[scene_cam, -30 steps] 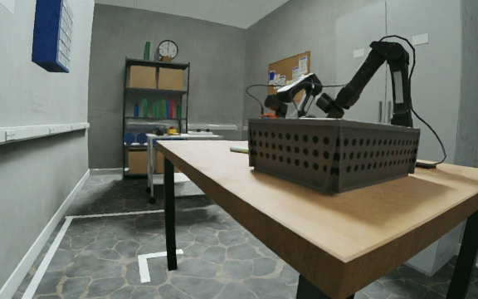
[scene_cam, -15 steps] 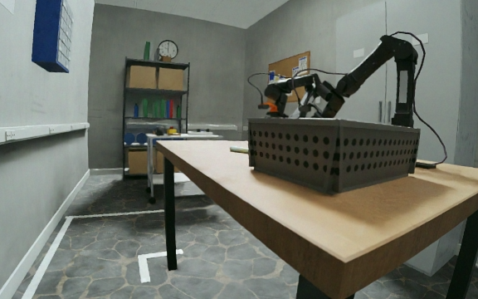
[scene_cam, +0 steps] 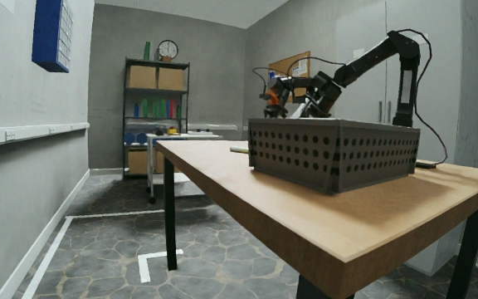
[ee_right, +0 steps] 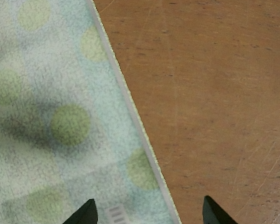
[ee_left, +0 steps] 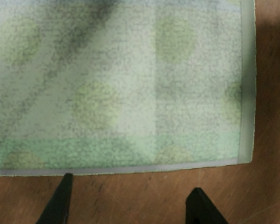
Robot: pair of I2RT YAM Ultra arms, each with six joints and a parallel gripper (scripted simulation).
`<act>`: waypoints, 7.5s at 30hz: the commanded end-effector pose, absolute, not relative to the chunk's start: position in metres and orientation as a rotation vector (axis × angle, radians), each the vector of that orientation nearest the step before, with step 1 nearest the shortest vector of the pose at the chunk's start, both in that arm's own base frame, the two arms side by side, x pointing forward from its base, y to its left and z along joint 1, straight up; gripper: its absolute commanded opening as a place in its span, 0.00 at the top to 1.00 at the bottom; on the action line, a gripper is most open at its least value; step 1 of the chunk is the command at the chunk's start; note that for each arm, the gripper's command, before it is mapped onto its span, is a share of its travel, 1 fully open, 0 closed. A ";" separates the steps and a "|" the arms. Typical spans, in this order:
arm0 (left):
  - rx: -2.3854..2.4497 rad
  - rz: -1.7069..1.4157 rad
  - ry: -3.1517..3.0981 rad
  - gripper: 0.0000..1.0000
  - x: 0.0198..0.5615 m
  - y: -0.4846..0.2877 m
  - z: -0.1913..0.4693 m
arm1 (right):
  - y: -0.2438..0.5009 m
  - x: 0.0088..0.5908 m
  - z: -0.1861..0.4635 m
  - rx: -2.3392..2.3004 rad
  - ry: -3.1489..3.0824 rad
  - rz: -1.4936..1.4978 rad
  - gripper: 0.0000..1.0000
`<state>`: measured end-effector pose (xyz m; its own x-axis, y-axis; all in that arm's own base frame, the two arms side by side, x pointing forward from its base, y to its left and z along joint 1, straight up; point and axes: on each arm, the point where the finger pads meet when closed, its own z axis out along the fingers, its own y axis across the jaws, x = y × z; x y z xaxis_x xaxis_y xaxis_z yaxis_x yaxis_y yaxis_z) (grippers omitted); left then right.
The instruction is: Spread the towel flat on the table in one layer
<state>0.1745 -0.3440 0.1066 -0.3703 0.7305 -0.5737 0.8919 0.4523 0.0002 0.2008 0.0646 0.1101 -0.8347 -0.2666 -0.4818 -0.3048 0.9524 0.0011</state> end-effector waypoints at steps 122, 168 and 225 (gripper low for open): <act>-0.797 -0.045 2.870 0.66 0.376 -0.180 0.057 | 0.224 0.025 0.059 -0.955 2.813 -0.009 0.66; -0.791 -0.018 2.892 0.66 0.365 -0.177 -0.004 | 0.209 0.025 0.001 -0.964 2.818 -0.048 0.66; -0.754 -0.021 2.869 1.00 0.378 -0.189 0.040 | 0.229 0.040 0.047 -0.948 2.817 0.060 1.00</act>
